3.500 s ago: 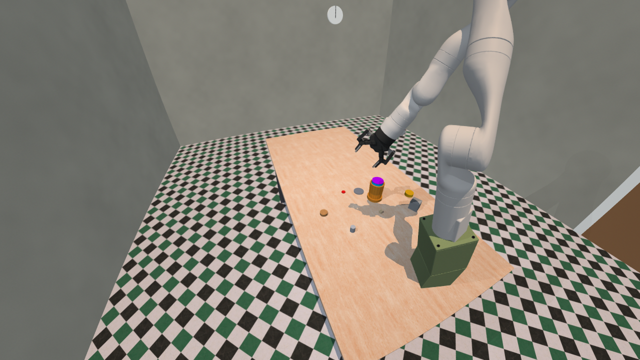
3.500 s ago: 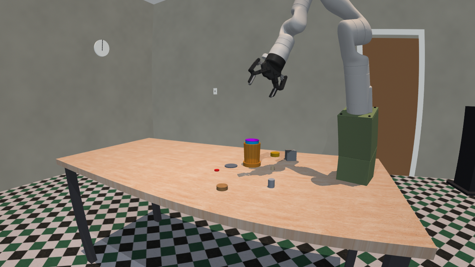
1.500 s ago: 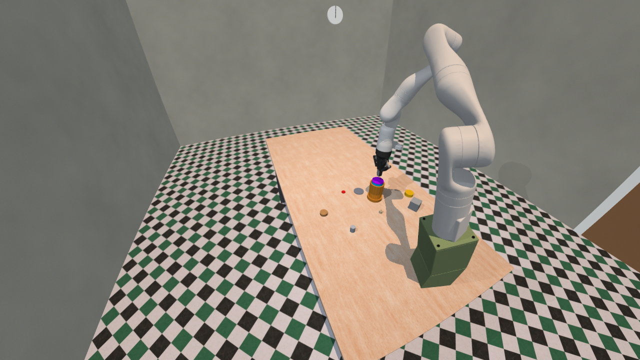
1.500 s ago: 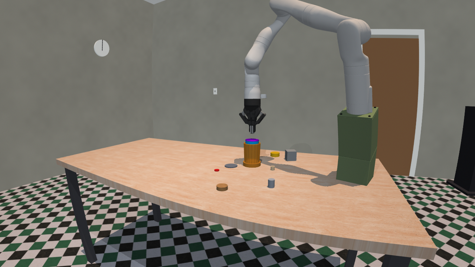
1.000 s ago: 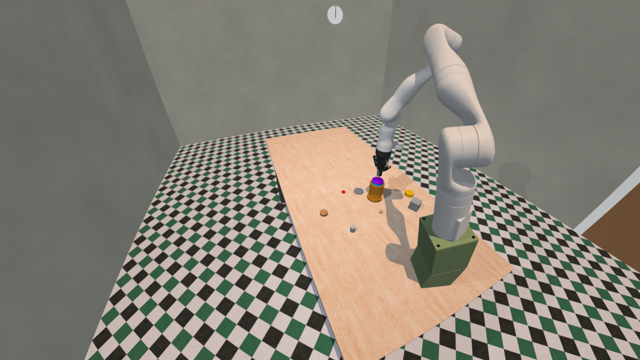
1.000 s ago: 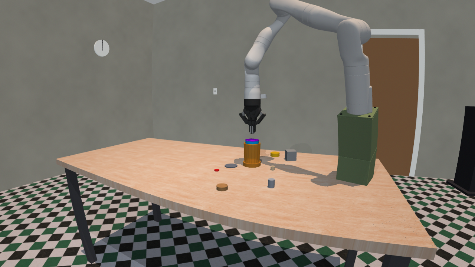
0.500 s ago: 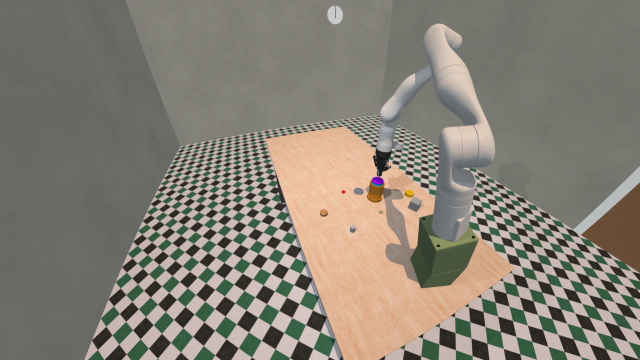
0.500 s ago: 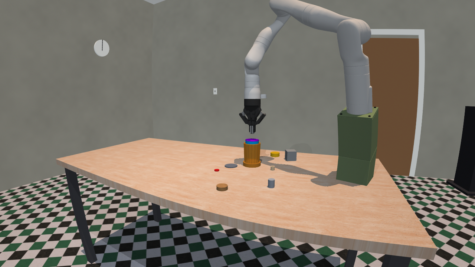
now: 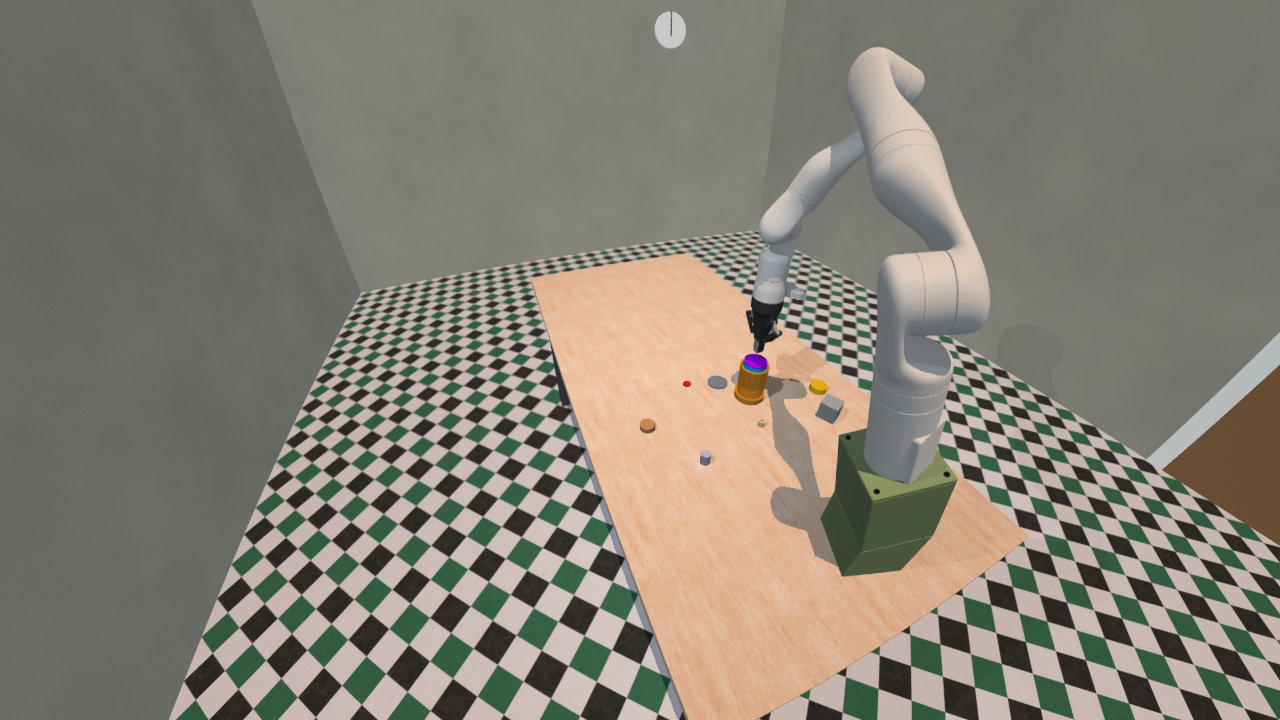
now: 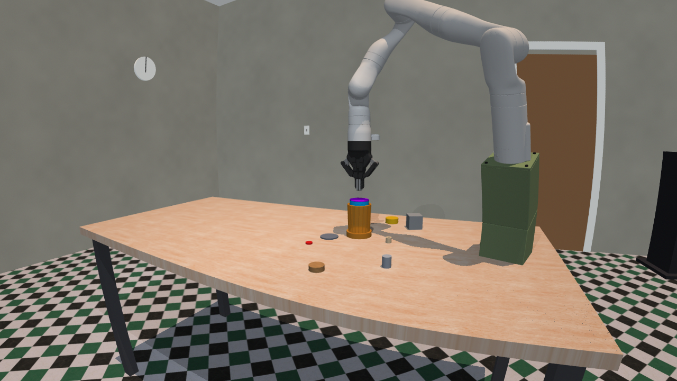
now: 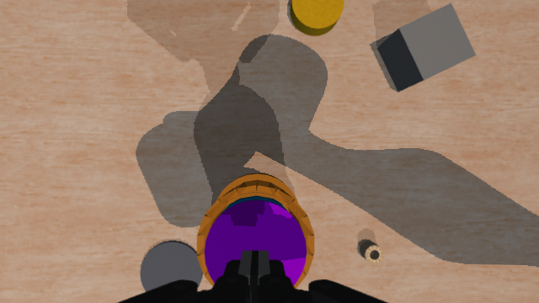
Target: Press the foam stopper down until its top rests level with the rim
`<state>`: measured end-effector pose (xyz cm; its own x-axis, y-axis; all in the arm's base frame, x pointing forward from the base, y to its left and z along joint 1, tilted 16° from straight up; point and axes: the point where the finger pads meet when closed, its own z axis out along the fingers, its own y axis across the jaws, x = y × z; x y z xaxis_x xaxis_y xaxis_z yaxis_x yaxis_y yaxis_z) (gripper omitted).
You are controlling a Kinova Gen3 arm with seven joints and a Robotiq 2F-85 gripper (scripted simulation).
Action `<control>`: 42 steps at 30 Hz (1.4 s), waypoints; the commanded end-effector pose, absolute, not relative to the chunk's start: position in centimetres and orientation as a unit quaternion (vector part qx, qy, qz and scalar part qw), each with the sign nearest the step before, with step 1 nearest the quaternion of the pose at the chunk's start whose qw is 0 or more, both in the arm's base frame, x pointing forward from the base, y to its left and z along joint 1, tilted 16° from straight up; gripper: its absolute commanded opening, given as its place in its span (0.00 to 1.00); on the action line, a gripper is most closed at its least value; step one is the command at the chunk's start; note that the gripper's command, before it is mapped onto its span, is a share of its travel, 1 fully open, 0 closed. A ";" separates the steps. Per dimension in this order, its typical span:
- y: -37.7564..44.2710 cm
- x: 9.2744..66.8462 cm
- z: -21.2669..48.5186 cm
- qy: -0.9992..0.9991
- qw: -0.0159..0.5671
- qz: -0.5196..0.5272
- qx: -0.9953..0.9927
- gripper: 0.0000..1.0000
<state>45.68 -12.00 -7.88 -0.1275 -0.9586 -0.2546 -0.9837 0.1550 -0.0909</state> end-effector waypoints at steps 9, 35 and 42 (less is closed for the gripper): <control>-11.6 46.0 -9.8 0.749 0.127 0.049 -0.648 0.00; -11.3 46.1 -10.7 0.749 0.127 0.049 -0.648 0.00; -11.3 46.2 -11.0 0.749 0.127 0.049 -0.648 0.00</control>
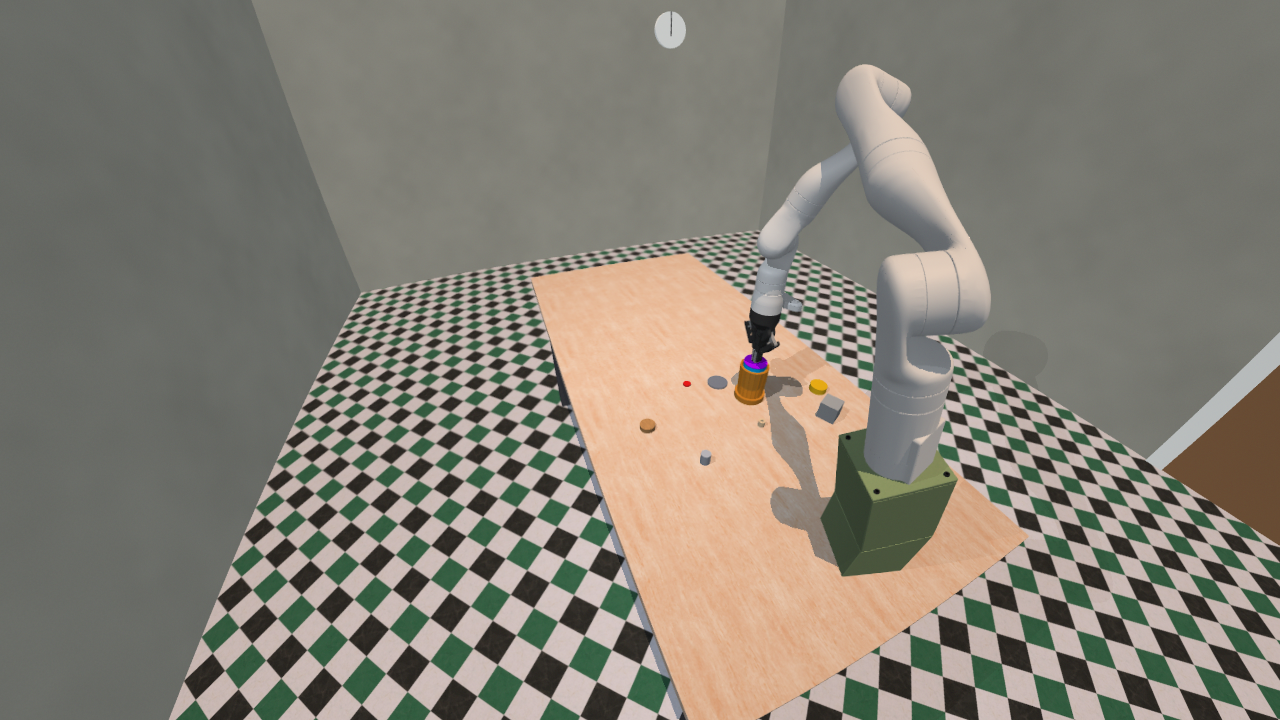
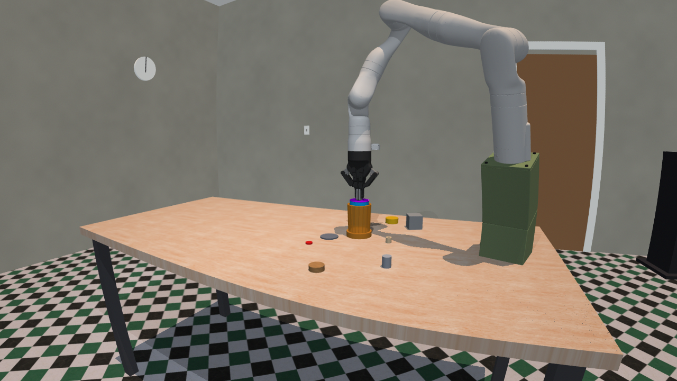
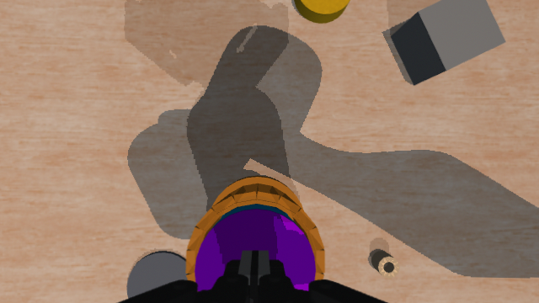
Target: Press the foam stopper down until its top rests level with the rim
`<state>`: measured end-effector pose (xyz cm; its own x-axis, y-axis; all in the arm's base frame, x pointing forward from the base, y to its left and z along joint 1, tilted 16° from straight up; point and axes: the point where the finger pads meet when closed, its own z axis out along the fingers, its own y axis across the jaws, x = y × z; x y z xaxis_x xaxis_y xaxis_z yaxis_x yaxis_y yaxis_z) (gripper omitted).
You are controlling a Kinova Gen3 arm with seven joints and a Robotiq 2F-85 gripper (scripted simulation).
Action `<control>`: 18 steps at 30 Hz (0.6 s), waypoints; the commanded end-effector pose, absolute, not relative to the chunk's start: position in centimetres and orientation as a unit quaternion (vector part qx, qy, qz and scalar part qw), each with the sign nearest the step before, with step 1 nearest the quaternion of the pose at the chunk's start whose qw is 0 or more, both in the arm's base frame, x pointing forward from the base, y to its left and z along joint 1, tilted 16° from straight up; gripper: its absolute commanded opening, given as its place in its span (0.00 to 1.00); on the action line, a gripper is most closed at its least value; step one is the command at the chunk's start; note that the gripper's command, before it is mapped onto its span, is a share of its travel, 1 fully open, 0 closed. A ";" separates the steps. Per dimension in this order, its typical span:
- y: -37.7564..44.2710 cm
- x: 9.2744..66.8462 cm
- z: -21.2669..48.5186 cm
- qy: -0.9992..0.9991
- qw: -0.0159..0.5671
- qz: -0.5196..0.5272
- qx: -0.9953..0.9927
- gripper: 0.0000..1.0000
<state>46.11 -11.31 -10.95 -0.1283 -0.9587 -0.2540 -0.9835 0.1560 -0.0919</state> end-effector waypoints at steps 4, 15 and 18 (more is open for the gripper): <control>-11.2 46.2 -11.2 0.749 0.127 0.049 -0.648 0.00; -11.1 46.2 -11.8 0.749 0.127 0.049 -0.648 0.00; -11.0 46.3 -11.9 0.749 0.127 0.049 -0.648 0.00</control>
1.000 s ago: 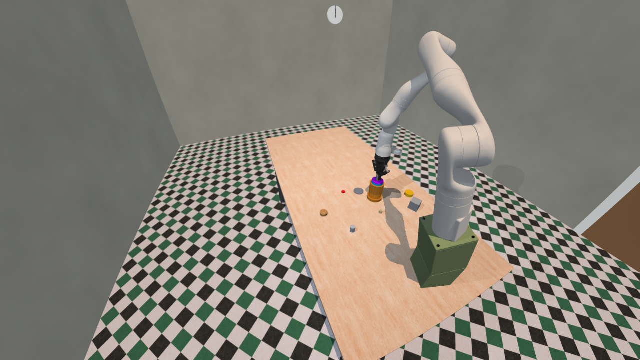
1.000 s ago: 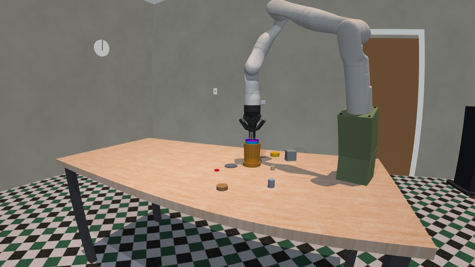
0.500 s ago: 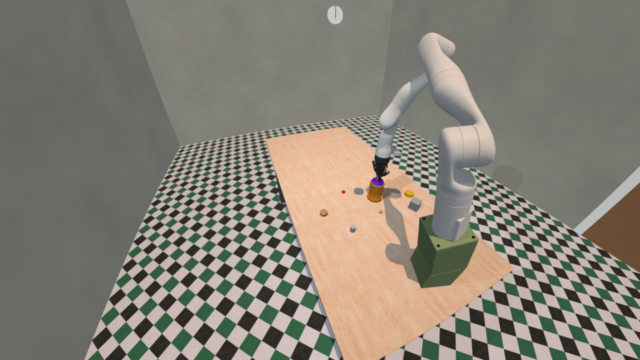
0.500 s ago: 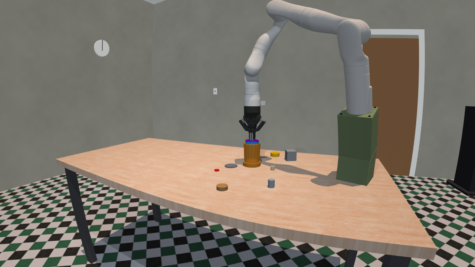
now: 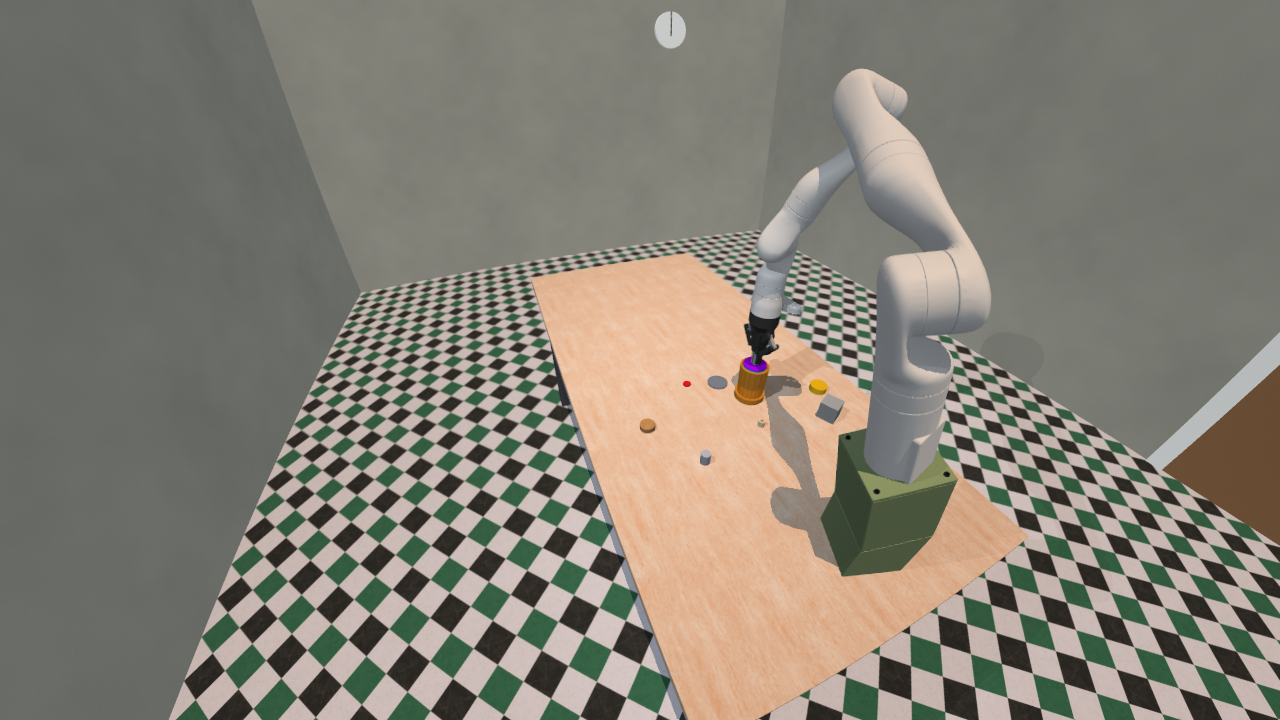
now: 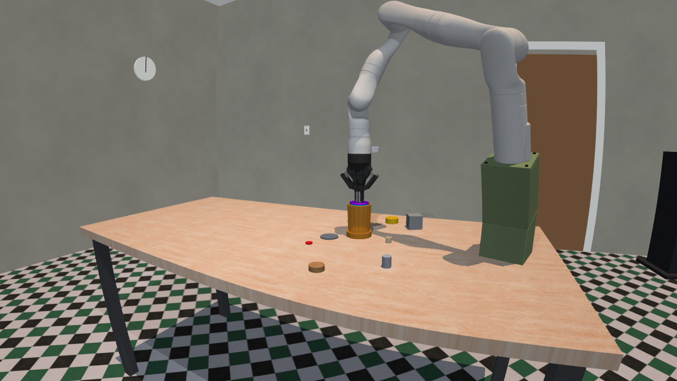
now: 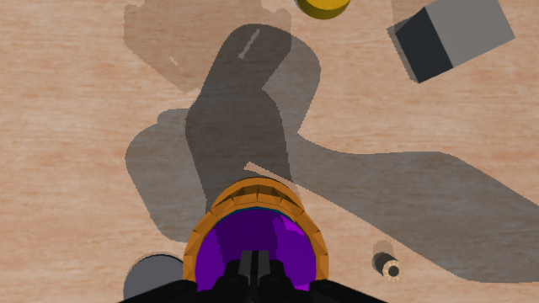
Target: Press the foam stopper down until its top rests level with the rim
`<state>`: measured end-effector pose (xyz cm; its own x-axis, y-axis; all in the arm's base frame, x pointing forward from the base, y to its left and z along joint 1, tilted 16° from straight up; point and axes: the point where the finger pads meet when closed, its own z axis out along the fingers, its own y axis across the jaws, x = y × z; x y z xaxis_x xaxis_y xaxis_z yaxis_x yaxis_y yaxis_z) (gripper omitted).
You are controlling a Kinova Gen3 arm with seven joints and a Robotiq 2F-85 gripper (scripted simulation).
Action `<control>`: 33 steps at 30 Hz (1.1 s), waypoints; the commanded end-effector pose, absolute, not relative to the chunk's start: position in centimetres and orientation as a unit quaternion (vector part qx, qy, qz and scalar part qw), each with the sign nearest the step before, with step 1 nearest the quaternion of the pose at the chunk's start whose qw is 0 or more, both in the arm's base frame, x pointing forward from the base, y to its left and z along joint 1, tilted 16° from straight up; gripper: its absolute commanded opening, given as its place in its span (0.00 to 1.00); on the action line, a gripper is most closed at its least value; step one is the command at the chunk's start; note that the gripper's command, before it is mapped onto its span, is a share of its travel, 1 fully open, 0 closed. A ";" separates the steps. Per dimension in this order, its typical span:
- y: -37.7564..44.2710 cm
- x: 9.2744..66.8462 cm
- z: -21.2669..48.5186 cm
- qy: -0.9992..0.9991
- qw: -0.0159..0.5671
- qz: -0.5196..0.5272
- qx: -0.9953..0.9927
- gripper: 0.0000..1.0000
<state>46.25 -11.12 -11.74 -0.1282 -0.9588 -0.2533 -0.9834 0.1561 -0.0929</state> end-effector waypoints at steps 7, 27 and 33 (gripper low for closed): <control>-11.0 46.3 -12.2 0.749 0.127 0.049 -0.648 0.00; -10.9 46.3 -12.5 0.749 0.127 0.049 -0.648 0.00; -10.9 46.3 -12.5 0.749 0.127 0.049 -0.648 0.00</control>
